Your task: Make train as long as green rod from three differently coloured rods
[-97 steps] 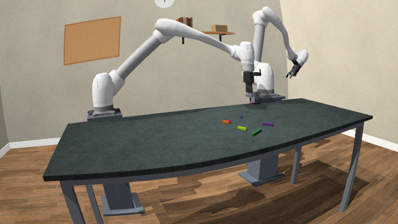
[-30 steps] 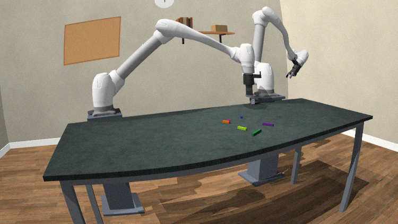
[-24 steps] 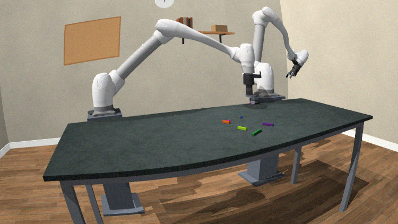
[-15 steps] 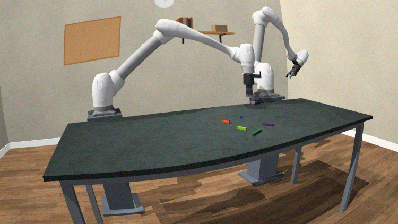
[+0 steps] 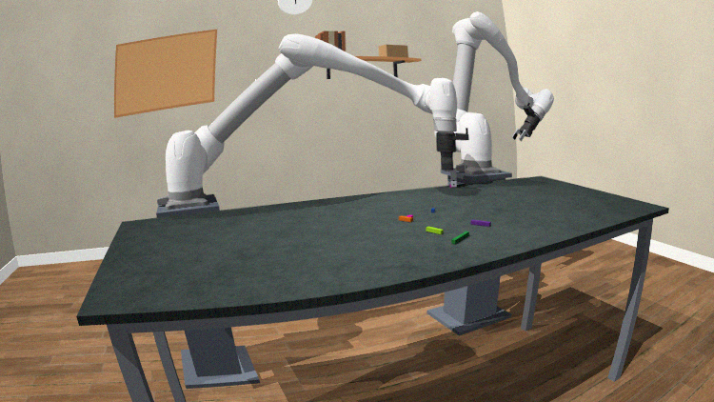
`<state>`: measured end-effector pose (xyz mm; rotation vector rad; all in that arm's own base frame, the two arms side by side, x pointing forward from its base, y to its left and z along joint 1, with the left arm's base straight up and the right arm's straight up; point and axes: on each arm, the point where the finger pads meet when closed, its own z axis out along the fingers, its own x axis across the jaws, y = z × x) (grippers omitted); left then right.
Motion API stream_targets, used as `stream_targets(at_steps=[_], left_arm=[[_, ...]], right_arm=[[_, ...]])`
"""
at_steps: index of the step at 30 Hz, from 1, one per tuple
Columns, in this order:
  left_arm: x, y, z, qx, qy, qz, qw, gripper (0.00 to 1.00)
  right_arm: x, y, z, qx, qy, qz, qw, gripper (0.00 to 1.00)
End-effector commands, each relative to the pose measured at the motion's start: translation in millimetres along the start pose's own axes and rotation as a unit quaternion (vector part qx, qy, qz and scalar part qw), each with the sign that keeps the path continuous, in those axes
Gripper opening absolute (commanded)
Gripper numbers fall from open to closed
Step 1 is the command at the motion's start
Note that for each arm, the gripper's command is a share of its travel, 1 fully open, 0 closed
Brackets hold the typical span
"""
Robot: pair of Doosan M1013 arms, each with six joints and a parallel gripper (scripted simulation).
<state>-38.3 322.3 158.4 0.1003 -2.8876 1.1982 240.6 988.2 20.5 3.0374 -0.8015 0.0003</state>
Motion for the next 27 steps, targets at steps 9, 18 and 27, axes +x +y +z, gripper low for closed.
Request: stream_targets(at_steps=[9,18,27], left_arm=[[0.1,-0.1,-0.5,0.0,0.0,0.0,1.0,1.0],[0.1,-0.1,-0.5,0.0,0.0,0.0,1.0,1.0],[0.1,-0.1,-0.5,0.0,0.0,0.0,1.0,1.0]], right_arm=[[-0.2,-0.4,-8.1,0.001,0.0,0.0,1.0,0.24],[-0.2,-0.3,-68.0,0.001,0.0,0.0,1.0,0.24],[-0.2,-0.3,-100.1,0.001,0.0,0.0,1.0,0.24]])
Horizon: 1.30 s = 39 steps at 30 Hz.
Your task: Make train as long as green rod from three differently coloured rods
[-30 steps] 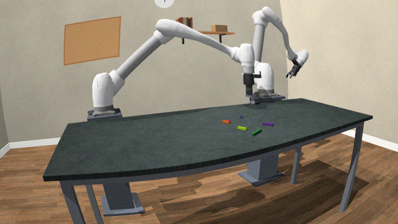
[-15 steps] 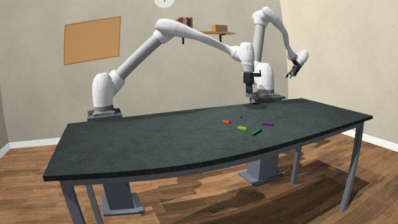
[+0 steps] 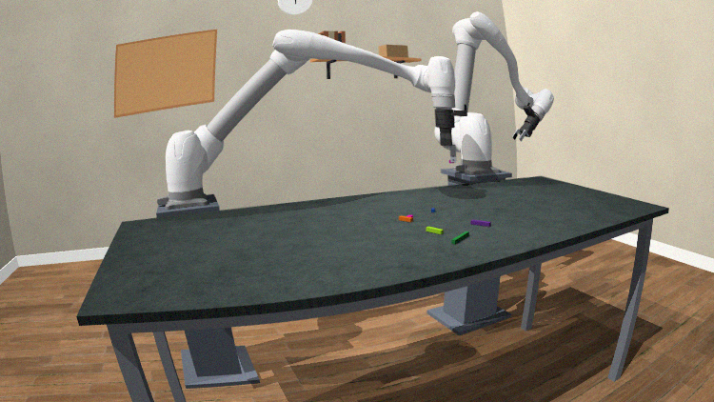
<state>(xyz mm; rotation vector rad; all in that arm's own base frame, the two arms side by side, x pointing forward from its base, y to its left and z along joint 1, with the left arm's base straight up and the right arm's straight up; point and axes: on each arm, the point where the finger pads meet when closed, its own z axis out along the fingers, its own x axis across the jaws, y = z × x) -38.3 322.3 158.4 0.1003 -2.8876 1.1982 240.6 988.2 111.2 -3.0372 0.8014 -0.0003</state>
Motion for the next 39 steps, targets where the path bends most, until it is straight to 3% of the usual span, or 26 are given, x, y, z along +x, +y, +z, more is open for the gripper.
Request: stream_targets(at_steps=[1,12,15,25,27,28,39], left_arm=[[0.1,-0.1,-0.5,0.0,0.0,0.0,1.0,1.0],[0.1,-0.1,-0.5,0.0,0.0,0.0,1.0,1.0],[0.1,-0.1,-0.5,0.0,0.0,0.0,1.0,1.0],[0.1,-0.1,-0.5,0.0,0.0,0.0,1.0,1.0],[0.1,-0.1,-0.5,0.0,0.0,0.0,1.0,1.0],[0.1,-0.1,-0.5,0.0,0.0,0.0,1.0,1.0],[0.1,-0.1,-0.5,0.0,0.0,0.0,1.0,1.0]], right_arm=[[-0.2,-0.3,-10.4,0.0,0.0,0.0,1.0,0.24],[1.0,-0.4,-10.9,0.0,0.0,0.0,1.0,0.24],[44.0,-4.0,-11.1,0.0,0.0,0.008,1.0,0.24],[140.1,-4.6,-11.6,0.001,0.0,0.027,1.0,0.24],[140.1,-4.6,-11.6,0.001,0.0,0.027,1.0,0.24],[169.4,-2.7,-11.6,0.001,0.0,0.032,0.999,0.24],[273.1,11.8,-11.6,0.001,0.0,0.052,0.999,0.24]])
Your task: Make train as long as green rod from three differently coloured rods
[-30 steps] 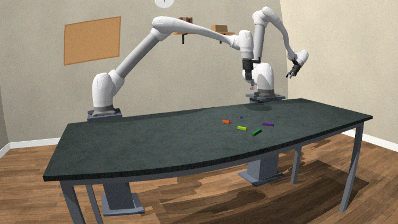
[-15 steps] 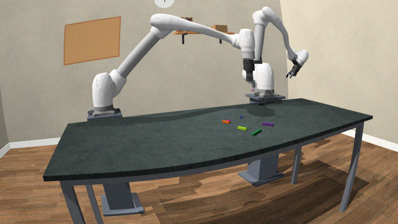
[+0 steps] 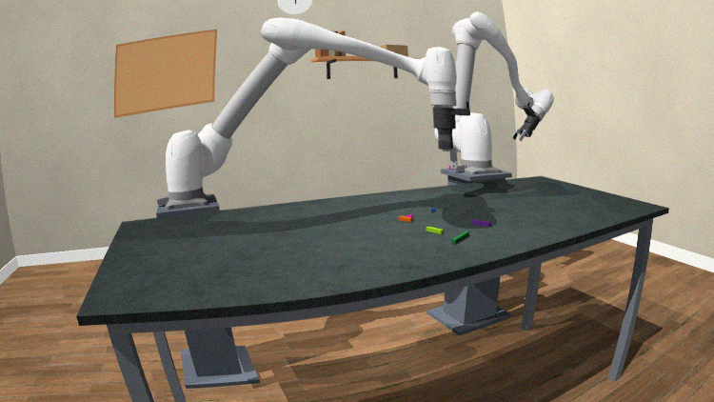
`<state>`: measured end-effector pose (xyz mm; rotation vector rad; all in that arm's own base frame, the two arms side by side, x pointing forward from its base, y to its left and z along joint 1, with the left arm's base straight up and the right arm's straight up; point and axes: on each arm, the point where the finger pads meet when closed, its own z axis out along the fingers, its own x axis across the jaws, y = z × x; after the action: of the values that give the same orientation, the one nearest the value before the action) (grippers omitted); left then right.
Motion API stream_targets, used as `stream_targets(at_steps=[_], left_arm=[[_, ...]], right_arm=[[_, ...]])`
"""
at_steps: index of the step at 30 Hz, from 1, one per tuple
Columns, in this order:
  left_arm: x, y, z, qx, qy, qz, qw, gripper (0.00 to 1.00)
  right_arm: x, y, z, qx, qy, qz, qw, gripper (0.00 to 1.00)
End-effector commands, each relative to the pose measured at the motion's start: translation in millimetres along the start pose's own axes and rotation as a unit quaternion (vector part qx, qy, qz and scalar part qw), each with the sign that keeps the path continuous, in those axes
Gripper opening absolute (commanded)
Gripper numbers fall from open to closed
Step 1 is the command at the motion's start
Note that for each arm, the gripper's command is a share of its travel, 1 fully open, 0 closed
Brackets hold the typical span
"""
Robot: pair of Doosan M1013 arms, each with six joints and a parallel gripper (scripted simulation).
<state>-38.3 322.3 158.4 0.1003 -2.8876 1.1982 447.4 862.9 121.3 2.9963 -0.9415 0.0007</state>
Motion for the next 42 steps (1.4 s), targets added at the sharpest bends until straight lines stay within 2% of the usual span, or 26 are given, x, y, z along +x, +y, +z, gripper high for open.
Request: stream_targets(at_steps=[1,3,5,6,16,32,42], left_arm=[[0.1,-0.1,-0.5,0.0,0.0,0.0,1.0,1.0],[0.1,-0.1,-0.5,0.0,0.0,0.0,1.0,1.0],[0.1,-0.1,-0.5,0.0,0.0,0.0,1.0,1.0],[0.1,-0.1,-0.5,0.0,0.0,0.0,1.0,1.0],[0.1,-0.1,-0.5,0.0,0.0,0.0,1.0,1.0],[0.1,-0.1,-0.5,0.0,0.0,0.0,1.0,1.0],[0.1,-0.1,-0.5,0.0,0.0,0.0,1.0,1.0]], right_arm=[[41.7,3.0,-1.5,0.001,-0.001,0.008,1.0,0.24],[61.7,5.6,-1.4,0.001,-0.001,0.012,1.0,0.24],[61.7,5.6,-1.4,0.001,-0.001,0.012,1.0,0.24],[90.5,10.2,-1.3,0.001,0.0,0.018,1.0,0.24],[178.2,30.5,-0.6,0.001,0.0,0.036,0.999,0.24],[179.0,30.7,0.4,0.001,0.0,0.036,0.999,0.24],[179.0,30.7,17.8,0.001,0.0,0.036,0.999,0.24]])
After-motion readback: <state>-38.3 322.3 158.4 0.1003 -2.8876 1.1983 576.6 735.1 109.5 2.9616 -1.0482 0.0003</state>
